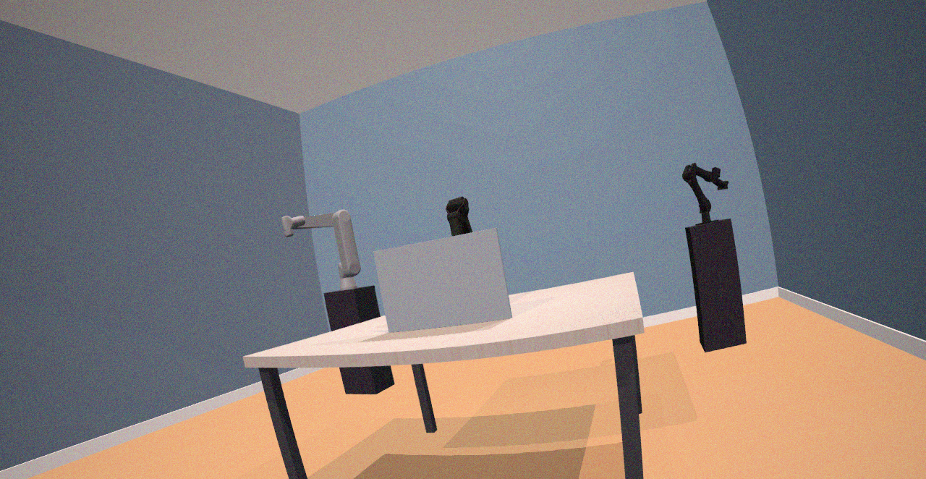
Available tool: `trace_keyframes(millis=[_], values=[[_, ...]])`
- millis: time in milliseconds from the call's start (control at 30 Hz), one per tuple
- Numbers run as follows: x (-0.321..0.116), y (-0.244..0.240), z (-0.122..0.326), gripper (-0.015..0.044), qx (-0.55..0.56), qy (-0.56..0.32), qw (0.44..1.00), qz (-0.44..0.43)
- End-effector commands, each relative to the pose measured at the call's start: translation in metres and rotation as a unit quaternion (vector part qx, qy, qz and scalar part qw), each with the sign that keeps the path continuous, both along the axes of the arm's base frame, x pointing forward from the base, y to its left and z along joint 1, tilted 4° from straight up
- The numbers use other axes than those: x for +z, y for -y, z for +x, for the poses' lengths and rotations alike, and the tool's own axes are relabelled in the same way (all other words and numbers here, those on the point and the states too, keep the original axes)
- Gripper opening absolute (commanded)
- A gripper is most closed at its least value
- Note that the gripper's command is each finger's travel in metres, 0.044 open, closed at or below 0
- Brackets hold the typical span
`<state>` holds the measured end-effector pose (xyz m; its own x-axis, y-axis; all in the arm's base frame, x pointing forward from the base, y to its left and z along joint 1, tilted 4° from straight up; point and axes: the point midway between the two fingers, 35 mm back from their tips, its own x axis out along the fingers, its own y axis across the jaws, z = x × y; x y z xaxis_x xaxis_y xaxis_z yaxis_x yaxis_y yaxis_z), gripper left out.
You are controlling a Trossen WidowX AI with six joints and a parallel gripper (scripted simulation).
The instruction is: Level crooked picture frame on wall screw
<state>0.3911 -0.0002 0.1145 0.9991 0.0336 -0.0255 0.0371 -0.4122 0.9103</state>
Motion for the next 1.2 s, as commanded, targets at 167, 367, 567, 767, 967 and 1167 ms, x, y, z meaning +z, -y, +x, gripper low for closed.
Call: trace_keyframes(millis=[167, 367, 567, 767, 967, 1167], values=[[-0.0026, -0.0009, -0.0005, 0.0, -0.002, 0.0, 1.0, 0.003], [-0.0011, -0.0007, 0.0, 0.0, -0.002, 0.002, 1.0, 0.0], [-0.001, -0.0007, 0.0, 0.0, -0.002, 0.003, 1.0, -0.001], [-0.0011, -0.0008, 0.0, 0.0, -0.002, 0.003, 1.0, -0.003], [-0.0012, -0.0008, 0.0001, 0.0, -0.002, 0.004, 1.0, -0.029], [-0.0012, -0.0008, 0.0001, 0.0, -0.002, 0.004, 1.0, -0.029]])
